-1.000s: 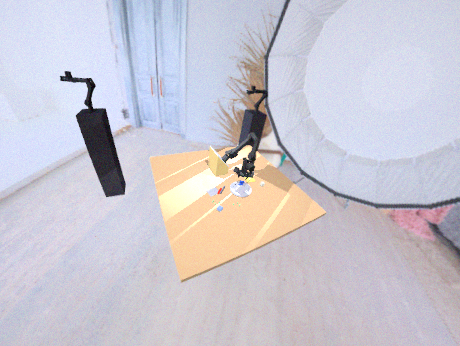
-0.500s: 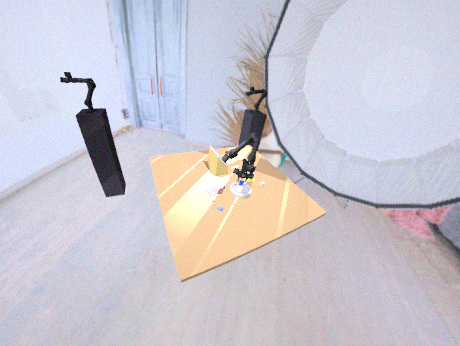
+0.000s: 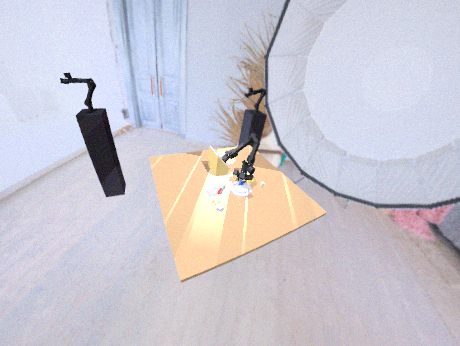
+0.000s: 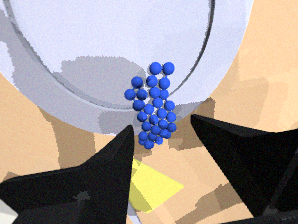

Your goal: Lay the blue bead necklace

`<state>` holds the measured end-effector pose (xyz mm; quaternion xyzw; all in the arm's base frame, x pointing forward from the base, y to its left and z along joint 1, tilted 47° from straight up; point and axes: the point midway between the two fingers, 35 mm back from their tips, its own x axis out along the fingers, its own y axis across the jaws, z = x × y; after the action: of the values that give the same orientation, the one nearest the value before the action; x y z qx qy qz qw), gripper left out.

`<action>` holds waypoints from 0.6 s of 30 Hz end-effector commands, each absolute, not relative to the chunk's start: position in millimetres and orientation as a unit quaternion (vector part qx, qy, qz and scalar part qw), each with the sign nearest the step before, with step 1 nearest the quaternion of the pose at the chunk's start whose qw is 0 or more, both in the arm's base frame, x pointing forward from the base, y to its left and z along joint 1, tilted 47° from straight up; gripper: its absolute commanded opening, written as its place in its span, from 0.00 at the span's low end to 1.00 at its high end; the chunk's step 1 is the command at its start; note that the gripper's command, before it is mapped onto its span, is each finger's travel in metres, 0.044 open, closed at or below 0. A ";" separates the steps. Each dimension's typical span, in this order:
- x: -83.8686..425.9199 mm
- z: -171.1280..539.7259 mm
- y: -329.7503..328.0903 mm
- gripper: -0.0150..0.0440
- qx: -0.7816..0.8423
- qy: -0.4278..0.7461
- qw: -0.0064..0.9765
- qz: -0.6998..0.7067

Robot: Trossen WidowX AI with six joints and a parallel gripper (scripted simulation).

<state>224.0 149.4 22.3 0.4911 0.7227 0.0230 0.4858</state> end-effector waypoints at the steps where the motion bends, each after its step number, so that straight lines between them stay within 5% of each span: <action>1: 224.1 22.8 149.4 0.56 0.491 0.723 0.486 0.024; 6: 224.1 22.8 149.4 0.33 0.491 0.723 0.486 0.024; 18: 224.1 22.8 149.4 0.25 0.491 0.723 0.486 0.024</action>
<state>223.8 149.4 22.8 0.4910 0.7229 0.0226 0.4855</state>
